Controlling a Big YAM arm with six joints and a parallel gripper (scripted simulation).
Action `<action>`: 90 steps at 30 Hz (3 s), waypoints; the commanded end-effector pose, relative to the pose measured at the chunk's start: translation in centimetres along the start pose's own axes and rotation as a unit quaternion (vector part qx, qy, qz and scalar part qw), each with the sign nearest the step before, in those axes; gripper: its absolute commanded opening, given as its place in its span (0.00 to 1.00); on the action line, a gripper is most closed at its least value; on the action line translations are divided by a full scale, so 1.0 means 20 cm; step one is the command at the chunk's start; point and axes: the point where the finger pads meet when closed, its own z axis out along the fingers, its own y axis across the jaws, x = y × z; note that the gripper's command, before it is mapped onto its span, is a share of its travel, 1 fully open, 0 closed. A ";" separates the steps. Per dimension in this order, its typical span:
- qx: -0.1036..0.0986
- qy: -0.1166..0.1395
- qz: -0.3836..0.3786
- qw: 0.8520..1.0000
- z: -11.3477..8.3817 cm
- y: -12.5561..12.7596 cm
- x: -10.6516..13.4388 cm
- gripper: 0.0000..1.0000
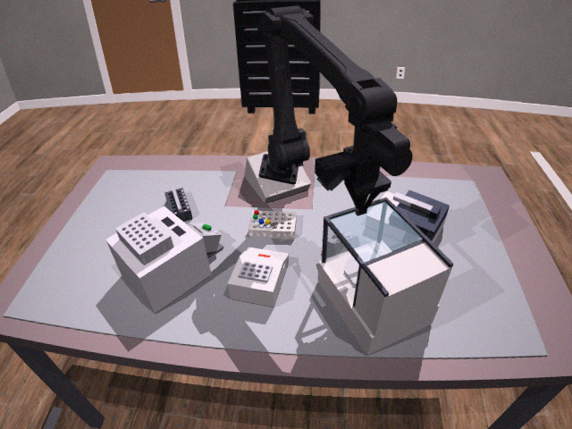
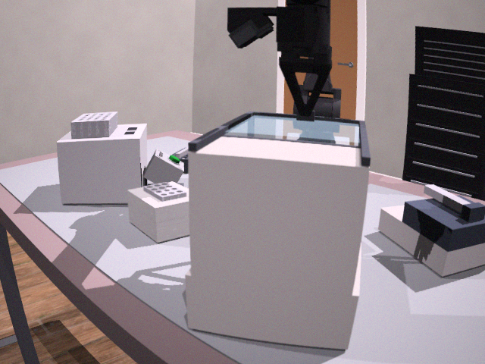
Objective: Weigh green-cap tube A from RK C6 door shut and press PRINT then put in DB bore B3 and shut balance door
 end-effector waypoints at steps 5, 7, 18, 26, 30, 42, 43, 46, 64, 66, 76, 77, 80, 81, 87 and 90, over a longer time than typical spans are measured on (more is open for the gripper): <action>-0.025 0.001 0.000 1.000 -0.08 0.13 0.02 0.06; -0.025 0.001 0.000 1.000 -0.08 0.13 0.02 0.06; -0.024 0.001 0.000 1.000 -0.08 0.18 0.01 0.06; -0.023 0.001 0.000 1.000 -0.08 0.21 0.01 0.06; -0.022 0.001 0.000 1.000 -0.08 0.23 0.01 0.06; -0.019 0.001 0.000 1.000 -0.08 0.27 0.00 0.06; -0.019 0.001 0.000 1.000 -0.08 0.28 0.00 0.06; -0.020 0.001 0.000 1.000 -0.08 0.29 0.00 0.06; -0.019 0.000 -0.002 1.000 -0.08 0.37 0.00 0.06; -0.019 0.000 -0.002 1.000 -0.08 0.38 0.00 0.06; -0.019 0.000 -0.002 1.000 -0.08 0.42 0.00 0.06; -0.018 0.000 -0.002 1.000 -0.08 0.43 0.00 0.06; -0.019 0.000 -0.002 1.000 -0.08 0.44 0.00 0.06; -0.019 0.000 -0.002 1.000 -0.08 0.45 0.00 0.06; -0.019 0.000 -0.002 1.000 -0.07 0.48 0.00 0.06; -0.018 0.000 -0.002 1.000 -0.07 0.49 0.00 0.06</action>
